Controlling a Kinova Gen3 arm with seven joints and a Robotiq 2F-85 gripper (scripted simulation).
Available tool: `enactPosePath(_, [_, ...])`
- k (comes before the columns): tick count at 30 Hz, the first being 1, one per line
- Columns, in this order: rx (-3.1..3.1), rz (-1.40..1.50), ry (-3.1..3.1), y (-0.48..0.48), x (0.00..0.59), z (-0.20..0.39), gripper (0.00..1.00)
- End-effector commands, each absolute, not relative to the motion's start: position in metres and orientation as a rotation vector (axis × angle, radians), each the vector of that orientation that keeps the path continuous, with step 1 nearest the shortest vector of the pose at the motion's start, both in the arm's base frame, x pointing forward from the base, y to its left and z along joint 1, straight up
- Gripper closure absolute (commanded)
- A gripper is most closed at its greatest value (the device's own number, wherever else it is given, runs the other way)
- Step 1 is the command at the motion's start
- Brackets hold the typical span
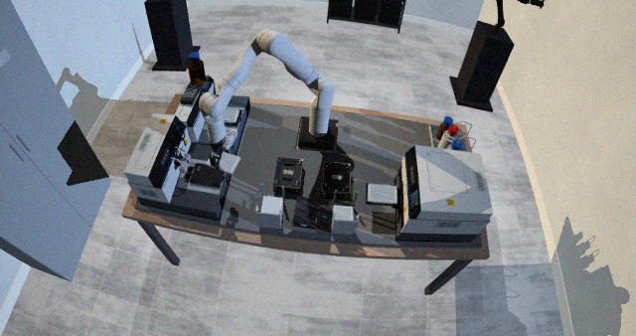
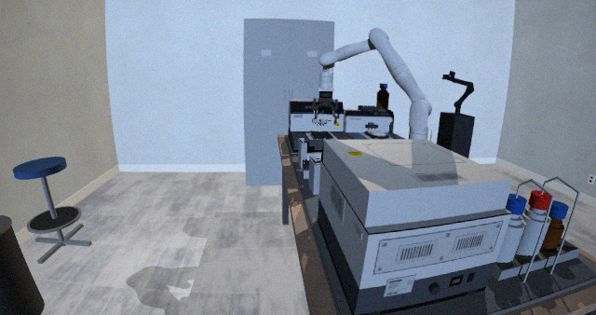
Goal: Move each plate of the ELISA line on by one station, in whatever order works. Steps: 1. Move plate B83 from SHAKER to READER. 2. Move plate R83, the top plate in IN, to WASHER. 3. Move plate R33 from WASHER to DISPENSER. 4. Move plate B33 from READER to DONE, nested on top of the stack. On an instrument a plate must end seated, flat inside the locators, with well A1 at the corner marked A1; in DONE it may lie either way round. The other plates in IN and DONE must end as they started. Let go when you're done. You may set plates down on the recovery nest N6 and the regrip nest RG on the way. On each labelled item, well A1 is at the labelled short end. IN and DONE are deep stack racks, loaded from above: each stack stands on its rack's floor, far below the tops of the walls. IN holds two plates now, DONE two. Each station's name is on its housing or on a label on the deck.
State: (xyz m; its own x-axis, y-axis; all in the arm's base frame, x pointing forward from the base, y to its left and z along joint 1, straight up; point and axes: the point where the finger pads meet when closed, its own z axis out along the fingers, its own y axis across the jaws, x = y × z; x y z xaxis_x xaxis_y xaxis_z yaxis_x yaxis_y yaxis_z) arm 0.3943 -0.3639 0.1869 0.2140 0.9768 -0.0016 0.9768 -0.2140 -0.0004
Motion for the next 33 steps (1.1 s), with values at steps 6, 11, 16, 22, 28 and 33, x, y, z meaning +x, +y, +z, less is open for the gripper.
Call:
enactPosePath(6, [2.368, -0.001, 2.063, -0.386, 0.394, 0.188, 0.06])
enactPosePath(11, [2.357, -0.001, 2.075, -0.403, 0.394, 0.188, 0.06])
enactPosePath(16, [2.32, -0.001, 2.116, -0.418, 0.393, 0.188, 0.06])
enactPosePath(22, [2.27, -0.001, 2.17, -0.431, 0.393, 0.188, 0.06])
enactPosePath(28, [2.207, -0.001, 2.234, -0.451, 0.393, 0.188, 0.06])
enactPosePath(33, [2.207, -0.001, 2.234, -0.465, 0.392, 0.188, 0.06])
